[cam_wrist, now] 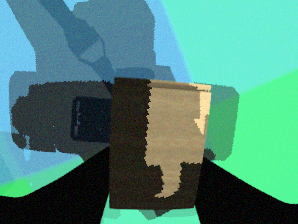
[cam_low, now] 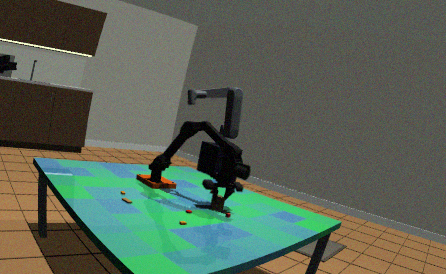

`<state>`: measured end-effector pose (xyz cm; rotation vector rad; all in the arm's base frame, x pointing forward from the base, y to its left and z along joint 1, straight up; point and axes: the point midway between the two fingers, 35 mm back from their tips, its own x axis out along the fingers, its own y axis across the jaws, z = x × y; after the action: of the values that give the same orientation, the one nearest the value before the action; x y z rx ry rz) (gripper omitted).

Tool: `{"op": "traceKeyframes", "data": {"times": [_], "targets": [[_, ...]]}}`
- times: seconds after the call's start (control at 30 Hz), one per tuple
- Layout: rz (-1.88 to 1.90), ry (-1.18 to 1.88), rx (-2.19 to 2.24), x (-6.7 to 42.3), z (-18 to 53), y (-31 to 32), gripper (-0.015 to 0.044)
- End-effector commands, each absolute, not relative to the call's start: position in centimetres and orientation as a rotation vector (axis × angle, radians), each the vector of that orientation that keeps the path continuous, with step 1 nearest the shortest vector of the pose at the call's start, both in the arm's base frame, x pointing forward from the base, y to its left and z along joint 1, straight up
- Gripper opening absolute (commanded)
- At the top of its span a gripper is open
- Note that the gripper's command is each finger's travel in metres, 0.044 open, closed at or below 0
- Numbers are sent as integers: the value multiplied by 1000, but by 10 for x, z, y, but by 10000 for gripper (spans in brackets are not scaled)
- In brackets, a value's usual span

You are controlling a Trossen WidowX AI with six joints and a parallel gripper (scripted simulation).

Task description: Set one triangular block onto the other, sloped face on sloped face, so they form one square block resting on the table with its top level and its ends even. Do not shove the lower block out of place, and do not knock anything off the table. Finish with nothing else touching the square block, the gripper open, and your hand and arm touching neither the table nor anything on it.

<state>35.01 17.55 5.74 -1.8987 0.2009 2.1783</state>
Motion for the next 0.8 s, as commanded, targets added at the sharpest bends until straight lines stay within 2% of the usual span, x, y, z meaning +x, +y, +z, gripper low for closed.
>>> {"op": "traceKeyframes", "data": {"times": [0.0, 0.77], "targets": [[2174, 202, -1893, 349, 58, 176, 0], [2172, 204, -1891, 349, 55, 177, 0]]}}
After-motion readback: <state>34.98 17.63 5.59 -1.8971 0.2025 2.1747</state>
